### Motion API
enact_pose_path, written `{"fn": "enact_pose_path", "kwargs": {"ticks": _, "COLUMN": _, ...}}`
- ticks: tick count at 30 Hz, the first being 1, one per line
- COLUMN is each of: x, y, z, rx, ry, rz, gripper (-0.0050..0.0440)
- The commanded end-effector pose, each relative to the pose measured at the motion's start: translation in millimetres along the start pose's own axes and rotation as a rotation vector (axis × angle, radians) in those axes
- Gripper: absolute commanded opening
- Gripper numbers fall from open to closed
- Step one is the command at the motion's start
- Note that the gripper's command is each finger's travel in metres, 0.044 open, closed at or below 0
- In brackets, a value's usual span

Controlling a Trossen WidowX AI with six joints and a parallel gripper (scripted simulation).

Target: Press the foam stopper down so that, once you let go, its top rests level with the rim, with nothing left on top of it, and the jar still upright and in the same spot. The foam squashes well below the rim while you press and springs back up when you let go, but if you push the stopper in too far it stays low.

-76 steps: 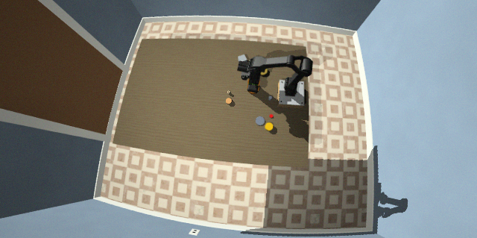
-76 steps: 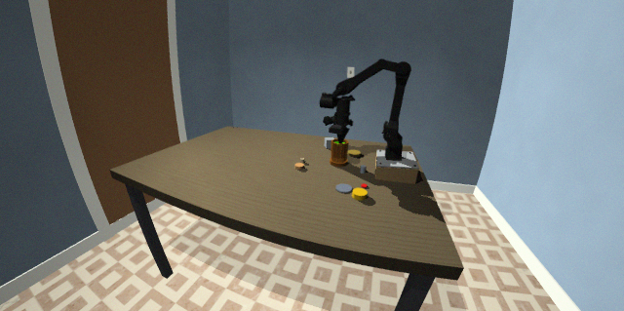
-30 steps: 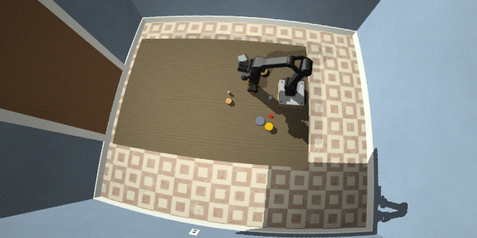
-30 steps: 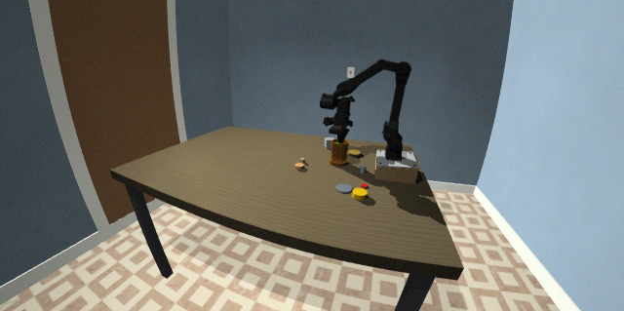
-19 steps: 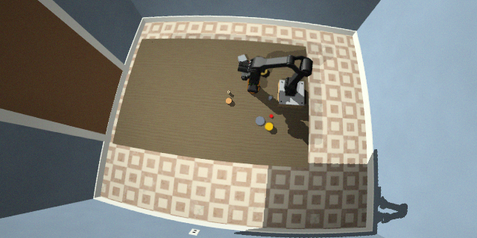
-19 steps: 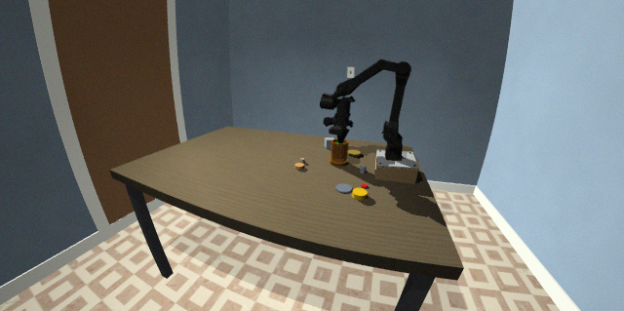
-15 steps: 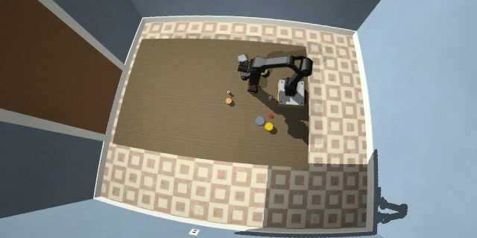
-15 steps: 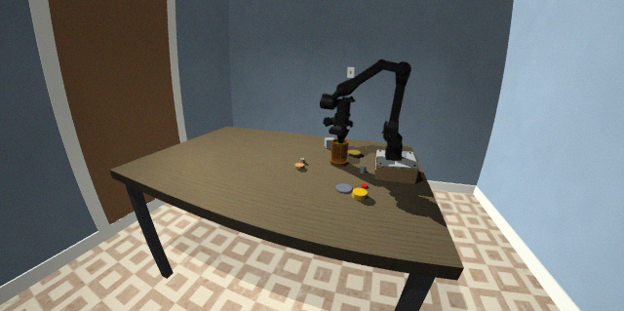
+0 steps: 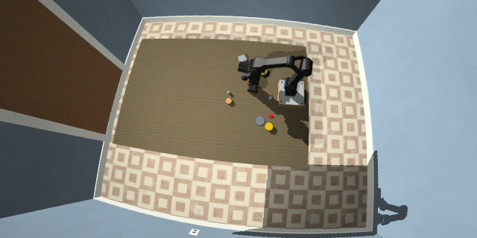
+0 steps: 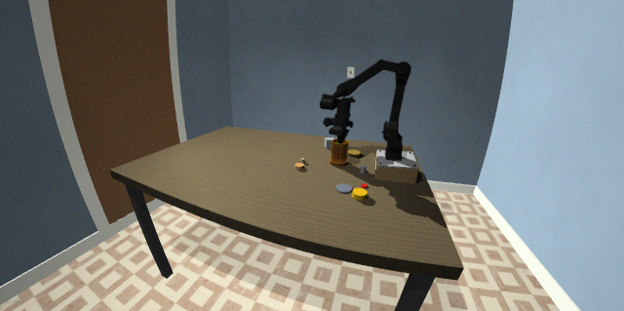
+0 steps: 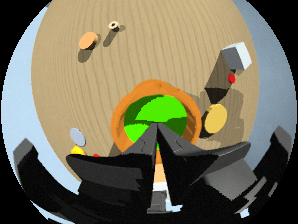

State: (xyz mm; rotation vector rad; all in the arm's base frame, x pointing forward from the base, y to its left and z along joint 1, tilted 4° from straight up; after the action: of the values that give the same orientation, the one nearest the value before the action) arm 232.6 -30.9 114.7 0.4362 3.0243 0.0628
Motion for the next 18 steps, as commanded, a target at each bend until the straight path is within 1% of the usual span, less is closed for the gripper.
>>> {"fn": "enact_pose_path", "kwargs": {"ticks": 1, "x": 2.4, "y": -0.2, "z": 2.9, "rx": 0.001, "ry": 0.012, "rz": 0.003, "gripper": 0.0}}
{"fn": "enact_pose_path", "kwargs": {"ticks": 18, "x": 2.8, "y": -0.3, "z": 4.8, "rx": 0.001, "ry": 0.013, "rz": 0.003, "gripper": 0.0}}
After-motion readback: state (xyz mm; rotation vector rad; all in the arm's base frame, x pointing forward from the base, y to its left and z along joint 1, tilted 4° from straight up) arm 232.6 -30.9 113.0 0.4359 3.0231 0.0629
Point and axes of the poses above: the point midway between the two fingers, 35 mm back from their tips, its own z axis out along the fingers, its own y axis across the jaws, x = y × z, the point moved 5 cm from there along -z, back along the fingers, and after that the axes turned 10 degrees about z, right-handed, at the moved point
